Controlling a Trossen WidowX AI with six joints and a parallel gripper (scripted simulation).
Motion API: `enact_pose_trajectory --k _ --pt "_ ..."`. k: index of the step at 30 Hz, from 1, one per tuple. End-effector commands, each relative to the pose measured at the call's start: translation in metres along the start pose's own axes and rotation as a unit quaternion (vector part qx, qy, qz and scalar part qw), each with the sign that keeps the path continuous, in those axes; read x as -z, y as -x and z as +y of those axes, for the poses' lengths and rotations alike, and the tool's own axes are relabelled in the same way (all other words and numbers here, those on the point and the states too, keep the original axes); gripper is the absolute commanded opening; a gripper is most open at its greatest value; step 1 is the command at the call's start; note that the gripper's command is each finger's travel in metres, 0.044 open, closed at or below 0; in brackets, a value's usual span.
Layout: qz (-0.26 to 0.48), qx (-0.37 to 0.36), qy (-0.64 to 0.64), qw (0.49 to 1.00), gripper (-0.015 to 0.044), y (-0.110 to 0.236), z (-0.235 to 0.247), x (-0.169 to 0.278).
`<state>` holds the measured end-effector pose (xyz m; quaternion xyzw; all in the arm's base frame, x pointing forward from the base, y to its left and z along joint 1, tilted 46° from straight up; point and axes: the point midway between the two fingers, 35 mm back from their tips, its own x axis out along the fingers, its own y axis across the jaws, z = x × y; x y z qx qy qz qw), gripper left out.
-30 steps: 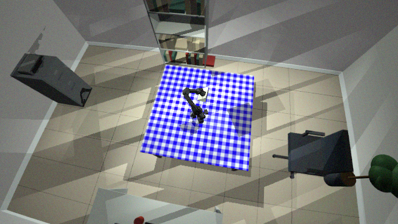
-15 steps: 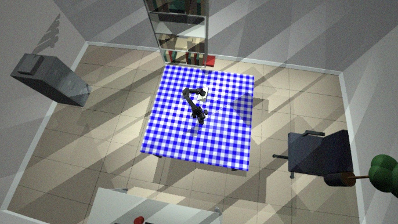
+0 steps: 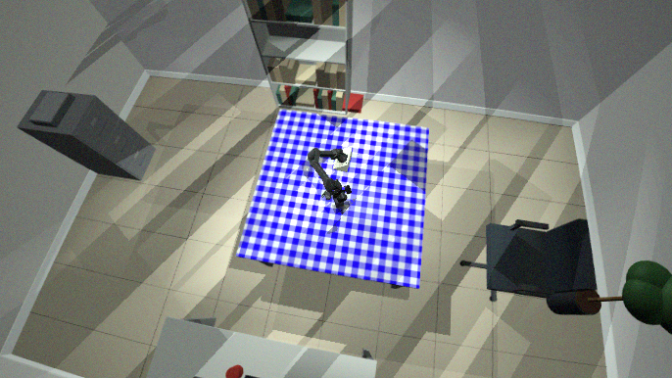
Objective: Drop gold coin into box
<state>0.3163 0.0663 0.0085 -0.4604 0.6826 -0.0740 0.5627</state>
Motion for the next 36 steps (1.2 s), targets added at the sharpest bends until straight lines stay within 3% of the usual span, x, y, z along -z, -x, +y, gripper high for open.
enact_pose_trajectory --k 1,6,15,24,26,29,36 --pt "0.0 0.0 0.0 1.0 0.0026 0.0 0.0 0.0" --pt "0.0 0.0 0.0 1.0 0.0157 0.0 0.0 0.0" --pt "0.0 0.0 0.0 1.0 0.0161 0.0 0.0 0.0" --pt "0.0 0.0 0.001 1.0 0.0397 0.02 0.0 0.0" --pt "0.002 0.001 0.003 1.0 0.044 0.04 0.001 0.002" --pt "0.004 0.003 0.004 1.0 0.044 0.062 0.001 0.005" --pt "0.004 0.003 0.004 1.0 0.044 0.062 0.001 0.005"
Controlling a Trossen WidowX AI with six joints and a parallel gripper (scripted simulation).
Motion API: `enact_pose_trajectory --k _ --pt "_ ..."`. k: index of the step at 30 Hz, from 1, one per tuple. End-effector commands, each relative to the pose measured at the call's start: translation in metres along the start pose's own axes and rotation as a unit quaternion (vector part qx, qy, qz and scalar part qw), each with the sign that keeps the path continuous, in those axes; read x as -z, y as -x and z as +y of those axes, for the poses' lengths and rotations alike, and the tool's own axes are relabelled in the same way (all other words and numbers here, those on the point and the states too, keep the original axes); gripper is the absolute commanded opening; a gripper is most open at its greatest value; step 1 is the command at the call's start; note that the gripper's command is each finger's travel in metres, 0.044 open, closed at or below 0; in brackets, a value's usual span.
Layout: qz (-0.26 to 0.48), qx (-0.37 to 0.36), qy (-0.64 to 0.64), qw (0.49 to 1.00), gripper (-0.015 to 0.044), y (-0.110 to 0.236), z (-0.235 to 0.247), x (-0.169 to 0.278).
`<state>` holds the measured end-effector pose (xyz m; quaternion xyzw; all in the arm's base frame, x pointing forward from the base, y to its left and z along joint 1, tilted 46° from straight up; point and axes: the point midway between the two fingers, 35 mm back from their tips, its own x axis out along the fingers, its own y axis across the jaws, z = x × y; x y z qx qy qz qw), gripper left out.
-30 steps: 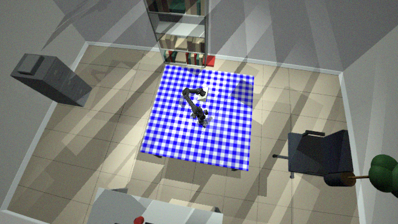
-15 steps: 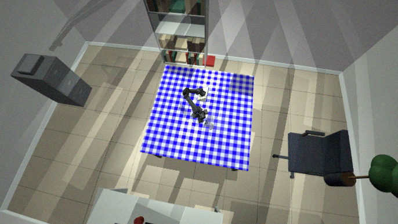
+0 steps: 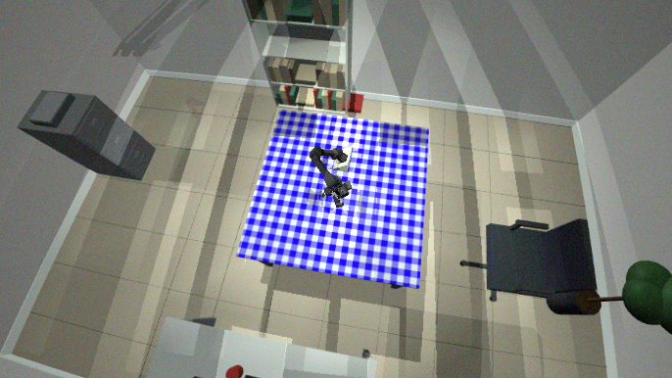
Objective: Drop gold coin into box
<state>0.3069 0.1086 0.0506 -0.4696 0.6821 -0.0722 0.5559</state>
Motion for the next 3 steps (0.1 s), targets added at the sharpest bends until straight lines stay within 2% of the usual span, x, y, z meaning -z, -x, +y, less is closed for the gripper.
enact_pose_trajectory --k 1,3 --pt "0.001 -0.003 -0.005 1.0 0.044 0.0013 -0.0016 -0.0001" --pt "0.001 -0.003 -0.005 1.0 0.044 0.0013 -0.0016 -0.0001"
